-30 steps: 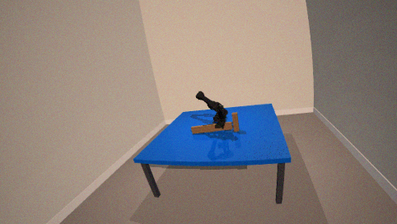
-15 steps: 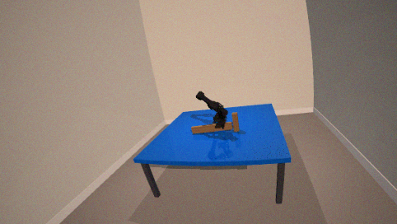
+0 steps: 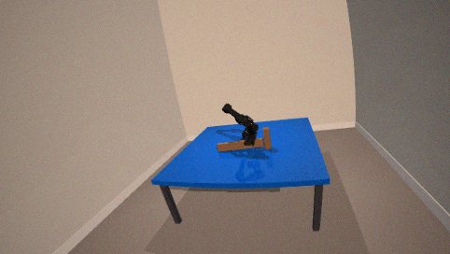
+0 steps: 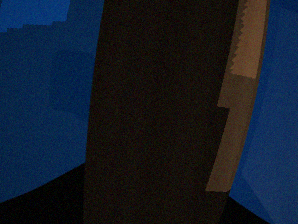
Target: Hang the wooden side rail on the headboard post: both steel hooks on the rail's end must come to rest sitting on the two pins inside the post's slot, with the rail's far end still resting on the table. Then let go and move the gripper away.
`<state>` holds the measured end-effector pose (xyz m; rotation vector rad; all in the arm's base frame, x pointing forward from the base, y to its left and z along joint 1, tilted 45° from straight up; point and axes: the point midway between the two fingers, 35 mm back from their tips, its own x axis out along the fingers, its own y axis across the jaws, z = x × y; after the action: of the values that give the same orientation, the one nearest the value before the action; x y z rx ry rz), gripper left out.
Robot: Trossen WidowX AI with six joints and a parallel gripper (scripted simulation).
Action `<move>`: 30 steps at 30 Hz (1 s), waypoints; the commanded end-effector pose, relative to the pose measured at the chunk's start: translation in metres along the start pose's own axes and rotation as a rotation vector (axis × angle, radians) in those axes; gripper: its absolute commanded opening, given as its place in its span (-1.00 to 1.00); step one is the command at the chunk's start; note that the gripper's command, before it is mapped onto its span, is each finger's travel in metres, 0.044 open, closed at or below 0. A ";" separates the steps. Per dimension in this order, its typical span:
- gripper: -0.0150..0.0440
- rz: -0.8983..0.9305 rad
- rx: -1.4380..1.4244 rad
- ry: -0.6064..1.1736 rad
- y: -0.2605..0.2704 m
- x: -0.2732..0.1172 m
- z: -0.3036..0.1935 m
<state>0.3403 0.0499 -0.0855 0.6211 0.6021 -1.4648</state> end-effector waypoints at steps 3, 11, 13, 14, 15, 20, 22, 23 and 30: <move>-0.49 0.011 0.005 0.005 0.003 -0.003 -0.003; -0.49 0.011 0.005 0.005 0.003 -0.004 -0.004; -0.49 0.011 0.005 0.005 0.003 -0.004 -0.004; -0.49 0.011 0.005 0.005 0.003 -0.004 -0.004; -0.49 0.011 0.005 0.005 0.003 -0.004 -0.004; -0.49 0.011 0.005 0.005 0.002 -0.004 -0.005; -0.49 0.011 0.005 0.005 0.002 -0.004 -0.005; -0.49 0.011 0.005 0.005 0.002 -0.004 -0.005; -0.49 0.011 0.005 0.005 0.002 -0.003 -0.006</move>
<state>0.3403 0.0520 -0.0876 0.6211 0.6022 -1.4647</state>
